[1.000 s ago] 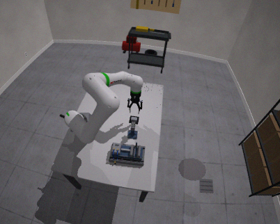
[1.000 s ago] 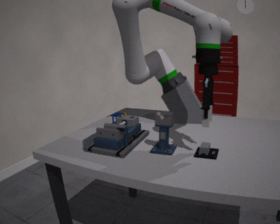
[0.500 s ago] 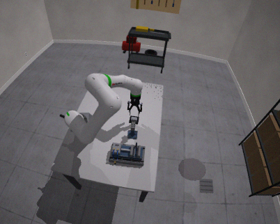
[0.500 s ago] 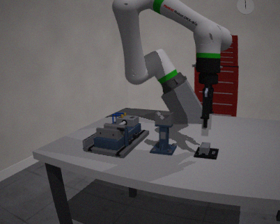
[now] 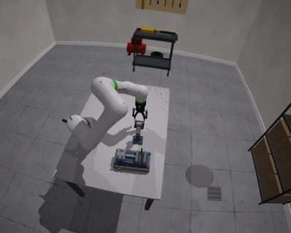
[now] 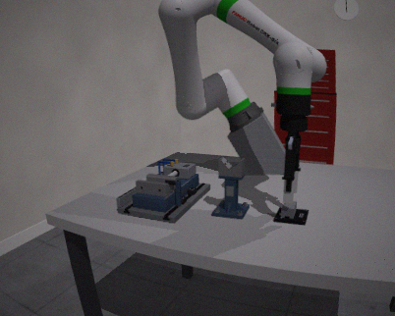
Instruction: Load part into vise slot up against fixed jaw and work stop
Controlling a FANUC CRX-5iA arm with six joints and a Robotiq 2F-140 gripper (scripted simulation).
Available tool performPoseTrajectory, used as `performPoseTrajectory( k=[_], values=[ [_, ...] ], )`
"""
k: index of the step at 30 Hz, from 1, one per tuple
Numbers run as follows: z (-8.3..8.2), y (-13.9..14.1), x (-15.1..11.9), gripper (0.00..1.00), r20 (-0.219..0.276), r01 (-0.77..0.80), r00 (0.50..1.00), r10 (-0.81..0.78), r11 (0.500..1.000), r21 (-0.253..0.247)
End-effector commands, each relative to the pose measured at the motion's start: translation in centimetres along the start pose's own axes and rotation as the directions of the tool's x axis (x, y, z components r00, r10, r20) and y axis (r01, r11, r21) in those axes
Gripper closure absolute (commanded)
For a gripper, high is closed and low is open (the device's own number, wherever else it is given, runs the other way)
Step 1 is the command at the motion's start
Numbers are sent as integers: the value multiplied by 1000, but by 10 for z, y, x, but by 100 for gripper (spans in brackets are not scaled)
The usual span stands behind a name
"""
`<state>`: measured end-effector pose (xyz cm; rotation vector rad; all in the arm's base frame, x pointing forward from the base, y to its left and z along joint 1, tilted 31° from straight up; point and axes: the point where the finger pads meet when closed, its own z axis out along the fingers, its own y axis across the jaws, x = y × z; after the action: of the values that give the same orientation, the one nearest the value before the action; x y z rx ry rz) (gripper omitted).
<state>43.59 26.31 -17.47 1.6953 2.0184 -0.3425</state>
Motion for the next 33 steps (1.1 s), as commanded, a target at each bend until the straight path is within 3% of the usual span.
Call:
performPoseTrajectory(
  k=[1, 15, 33],
  values=[
    [2, 0, 0, 49, 0, 0, 1000, 0, 1000, 0],
    [25, 0, 0, 49, 0, 0, 1000, 0, 1000, 0],
    [36, 0, 0, 49, 0, 0, 1000, 0, 1000, 0]
  ],
)
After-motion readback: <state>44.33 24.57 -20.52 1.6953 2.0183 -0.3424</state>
